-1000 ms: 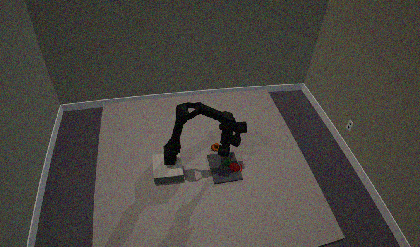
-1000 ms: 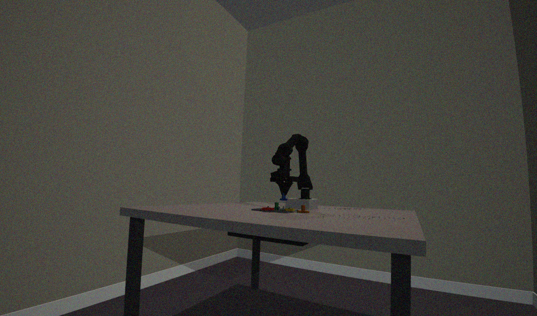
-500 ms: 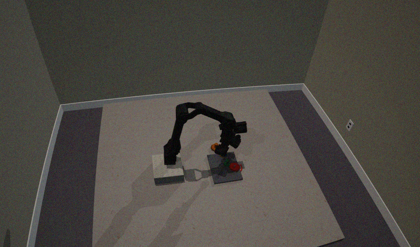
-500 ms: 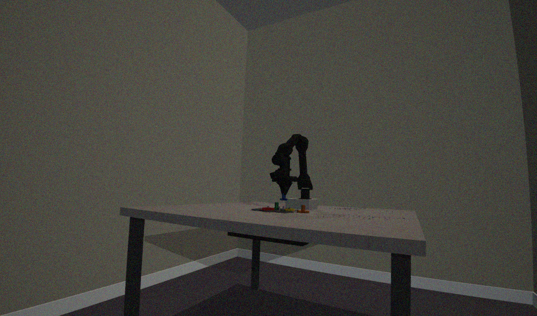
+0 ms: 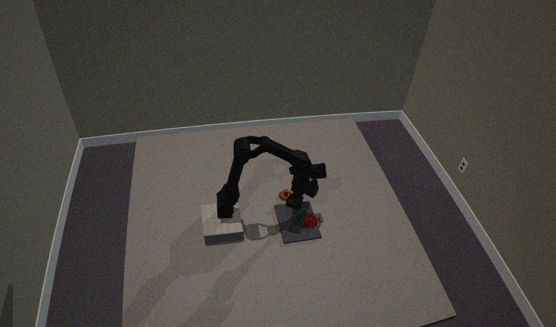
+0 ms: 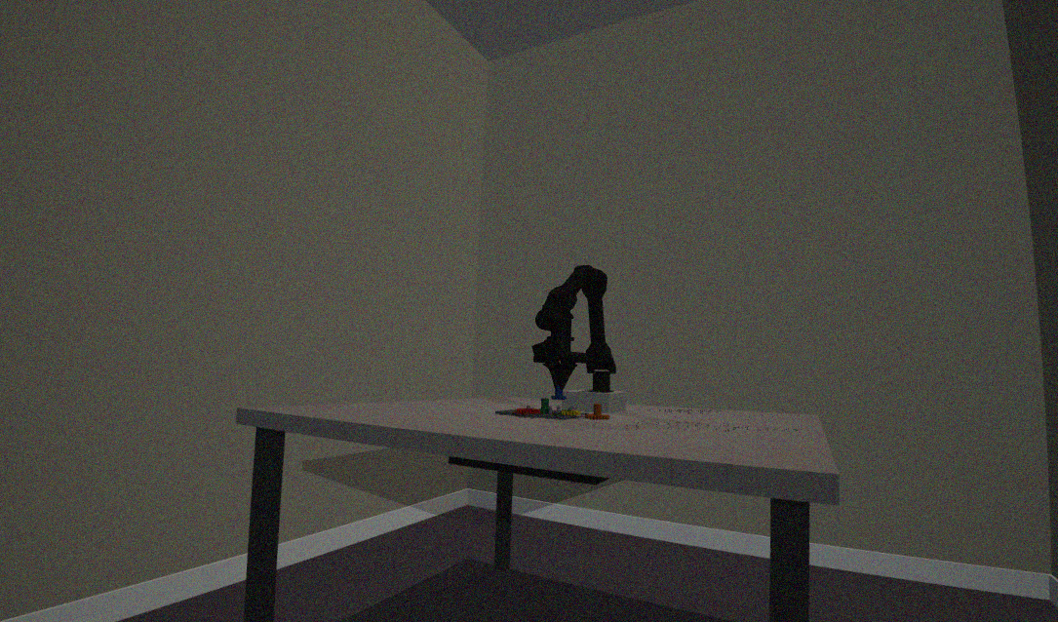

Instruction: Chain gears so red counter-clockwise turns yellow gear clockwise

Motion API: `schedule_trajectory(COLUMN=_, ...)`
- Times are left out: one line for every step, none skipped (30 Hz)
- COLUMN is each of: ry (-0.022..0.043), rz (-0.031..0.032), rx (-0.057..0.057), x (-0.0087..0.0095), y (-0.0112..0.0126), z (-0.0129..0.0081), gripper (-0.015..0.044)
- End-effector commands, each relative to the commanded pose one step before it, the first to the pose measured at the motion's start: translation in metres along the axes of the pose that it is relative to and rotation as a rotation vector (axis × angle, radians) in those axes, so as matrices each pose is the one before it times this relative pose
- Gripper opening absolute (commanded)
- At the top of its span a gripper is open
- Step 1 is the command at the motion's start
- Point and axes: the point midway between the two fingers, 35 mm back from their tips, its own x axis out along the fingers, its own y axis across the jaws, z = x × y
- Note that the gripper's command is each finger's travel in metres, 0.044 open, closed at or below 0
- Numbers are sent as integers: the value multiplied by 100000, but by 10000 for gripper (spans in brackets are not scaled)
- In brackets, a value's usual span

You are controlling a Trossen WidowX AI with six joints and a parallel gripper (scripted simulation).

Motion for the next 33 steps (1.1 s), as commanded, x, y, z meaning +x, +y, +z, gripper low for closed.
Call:
schedule_trajectory(ry=669, rz=-252, rx=-358, x=814, y=-45, z=-48, gripper=0)
schedule_trajectory(ry=0, rz=0, rx=949, x=124, y=4, z=7, gripper=0)
schedule_trajectory(ry=0, rz=0, rx=1241, x=132, y=6, z=6, gripper=0)
schedule_trajectory(ry=0, rz=0, rx=1373, x=125, y=8, z=4, gripper=0)
schedule_trajectory(ry=0, rz=0, rx=1554, x=125, y=8, z=2, gripper=0)
schedule_trajectory(ry=1, rz=0, rx=1778, x=130, y=9, z=0, gripper=0)
schedule_trajectory(ry=1, rz=0, rx=2029, x=138, y=9, z=-2, gripper=0)
schedule_trajectory(ry=1, rz=0, rx=2267, x=145, y=9, z=-4, gripper=0)
schedule_trajectory(ry=1, rz=0, rx=2451, x=151, y=8, z=-7, gripper=0)
schedule_trajectory(ry=2, rz=0, rx=2565, x=153, y=5, z=-8, gripper=0)
schedule_trajectory(ry=2, rz=0, rx=2617, x=155, y=3, z=-9, gripper=0)
schedule_trajectory(ry=2, rz=-1, rx=2619, x=155, y=0, z=-9, gripper=0)
schedule_trajectory(ry=2, rz=-1, rx=2578, x=155, y=-3, z=-8, gripper=0)
schedule_trajectory(ry=1, rz=-1, rx=2498, x=155, y=-5, z=-7, gripper=0)
schedule_trajectory(ry=1, rz=-1, rx=2380, x=155, y=-7, z=-5, gripper=0)
schedule_trajectory(ry=1, rz=-2, rx=2225, x=154, y=-8, z=-2, gripper=0)
schedule_trajectory(ry=1, rz=-2, rx=2305, x=166, y=-10, z=0, gripper=0)
schedule_trajectory(ry=0, rz=-2, rx=2384, x=166, y=-11, z=3, gripper=0)
schedule_trajectory(ry=0, rz=-2, rx=2388, x=166, y=-12, z=7, gripper=0)
schedule_trajectory(ry=-1, rz=0, rx=1800, x=-132, y=-7, z=10, gripper=0)
schedule_trajectory(ry=-2, rz=0, rx=2070, x=-157, y=-5, z=19, gripper=0)
schedule_trajectory(ry=-2, rz=1, rx=1127, x=-109, y=3, z=22, gripper=0)
schedule_trajectory(ry=-1, rz=1, rx=-341, x=-19, y=10, z=12, gripper=0)
schedule_trajectory(ry=0, rz=1, rx=-723, x=10, y=9, z=4, gripper=0)
schedule_trajectory(ry=0, rz=1, rx=-939, x=17, y=9, z=1, gripper=0)
schedule_trajectory(ry=0, rz=1, rx=-1384, x=14, y=11, z=-1, gripper=0)
schedule_trajectory(ry=0, rz=1, rx=-1501, x=10, y=10, z=-3, gripper=0)
schedule_trajectory(ry=0, rz=1, rx=-1808, x=8, y=10, z=-6, gripper=0)
schedule_trajectory(ry=1, rz=1, rx=-2252, x=8, y=10, z=-9, gripper=0)
schedule_trajectory(ry=1, rz=1, rx=-2258, x=6, y=7, z=-10, gripper=0)
schedule_trajectory(ry=1, rz=1, rx=-2434, x=5, y=4, z=-12, gripper=0)
schedule_trajectory(ry=1, rz=0, rx=-2678, x=5, y=2, z=-13, gripper=0)
schedule_trajectory(ry=1, rz=0, rx=-2867, x=4, y=-1, z=-14, gripper=0)
